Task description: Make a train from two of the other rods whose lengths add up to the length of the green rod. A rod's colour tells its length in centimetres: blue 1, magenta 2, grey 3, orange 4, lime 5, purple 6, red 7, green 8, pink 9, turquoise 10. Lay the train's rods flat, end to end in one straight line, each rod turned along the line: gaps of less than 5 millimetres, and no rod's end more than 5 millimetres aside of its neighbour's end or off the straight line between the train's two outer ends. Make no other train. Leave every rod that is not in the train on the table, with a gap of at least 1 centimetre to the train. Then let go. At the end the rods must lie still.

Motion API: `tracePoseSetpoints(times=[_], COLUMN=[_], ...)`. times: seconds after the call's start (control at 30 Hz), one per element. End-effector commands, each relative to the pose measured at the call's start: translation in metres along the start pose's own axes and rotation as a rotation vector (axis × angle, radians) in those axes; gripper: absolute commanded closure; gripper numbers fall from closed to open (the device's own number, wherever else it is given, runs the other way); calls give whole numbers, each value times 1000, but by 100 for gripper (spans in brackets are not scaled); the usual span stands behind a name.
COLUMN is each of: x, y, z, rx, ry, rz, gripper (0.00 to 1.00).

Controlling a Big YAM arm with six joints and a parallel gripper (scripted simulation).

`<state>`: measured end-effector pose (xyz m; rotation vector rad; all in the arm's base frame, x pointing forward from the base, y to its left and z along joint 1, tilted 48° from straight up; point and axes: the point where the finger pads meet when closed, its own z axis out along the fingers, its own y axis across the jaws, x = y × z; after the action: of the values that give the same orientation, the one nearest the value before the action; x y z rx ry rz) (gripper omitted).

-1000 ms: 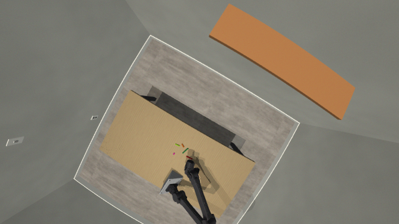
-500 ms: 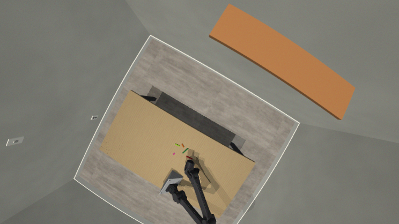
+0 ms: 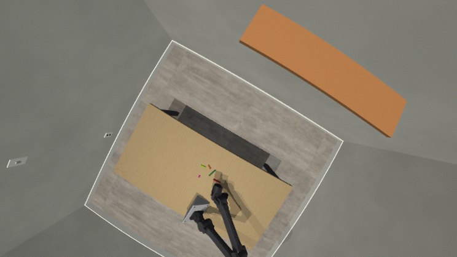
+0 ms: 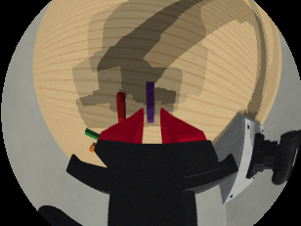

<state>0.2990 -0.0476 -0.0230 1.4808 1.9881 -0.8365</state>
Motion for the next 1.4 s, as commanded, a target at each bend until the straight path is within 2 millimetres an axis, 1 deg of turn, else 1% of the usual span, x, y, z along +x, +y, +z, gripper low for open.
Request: tracePoseSetpoints(times=[0.0,1.0,1.2,1.37], x=[4,4,1,2], y=[5,5,0,1], z=[-5,-4,6,8], rx=[-26,-25,3,-3], ry=[-2,-2,1,-3], rz=[10,9,-1,-7], gripper=[77,77,77,77])
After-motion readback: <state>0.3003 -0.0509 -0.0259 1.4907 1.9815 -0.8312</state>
